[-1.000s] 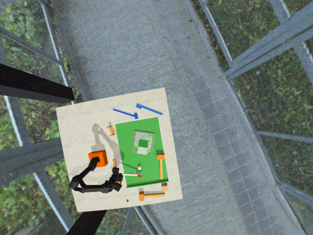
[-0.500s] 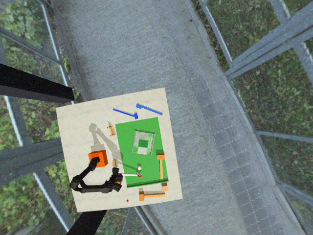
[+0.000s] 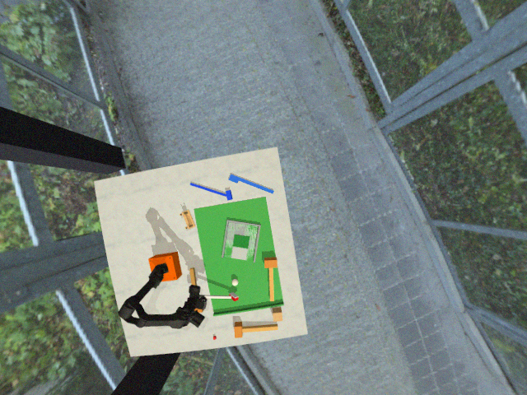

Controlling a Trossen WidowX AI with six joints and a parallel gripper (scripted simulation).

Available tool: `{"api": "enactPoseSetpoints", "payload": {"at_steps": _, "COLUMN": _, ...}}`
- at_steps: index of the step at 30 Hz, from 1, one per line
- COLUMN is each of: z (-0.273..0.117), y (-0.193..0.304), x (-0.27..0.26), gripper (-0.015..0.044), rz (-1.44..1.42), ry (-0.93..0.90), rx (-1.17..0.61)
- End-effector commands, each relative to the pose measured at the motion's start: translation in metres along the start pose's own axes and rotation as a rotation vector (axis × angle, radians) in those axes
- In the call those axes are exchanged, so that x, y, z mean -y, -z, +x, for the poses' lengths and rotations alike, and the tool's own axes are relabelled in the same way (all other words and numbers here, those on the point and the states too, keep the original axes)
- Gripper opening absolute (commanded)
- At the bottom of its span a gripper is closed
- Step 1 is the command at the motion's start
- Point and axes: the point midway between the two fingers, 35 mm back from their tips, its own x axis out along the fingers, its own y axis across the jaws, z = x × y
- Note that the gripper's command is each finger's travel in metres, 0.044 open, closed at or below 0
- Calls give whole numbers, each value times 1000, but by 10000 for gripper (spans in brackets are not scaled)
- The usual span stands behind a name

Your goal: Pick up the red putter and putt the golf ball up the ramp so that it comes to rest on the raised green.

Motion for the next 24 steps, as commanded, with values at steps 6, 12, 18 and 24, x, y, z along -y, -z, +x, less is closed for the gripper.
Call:
{"api": "enactPoseSetpoints", "payload": {"at_steps": 6, "z": 0, "y": -10, "x": -82, "gripper": 0, "rz": -4, "ry": -5, "rx": 4}}
{"api": "enactPoseSetpoints", "payload": {"at_steps": 12, "z": 0, "y": -1, "x": -136, "gripper": 0, "rz": -6, "ry": -8, "rx": 6}}
{"api": "enactPoseSetpoints", "payload": {"at_steps": 18, "z": -9, "y": -2, "x": -136, "gripper": 0, "rz": -6, "ry": -8, "rx": 6}}
{"api": "enactPoseSetpoints", "payload": {"at_steps": 24, "z": -41, "y": -3, "x": -136, "gripper": 0, "rz": -6, "ry": -8, "rx": 6}}
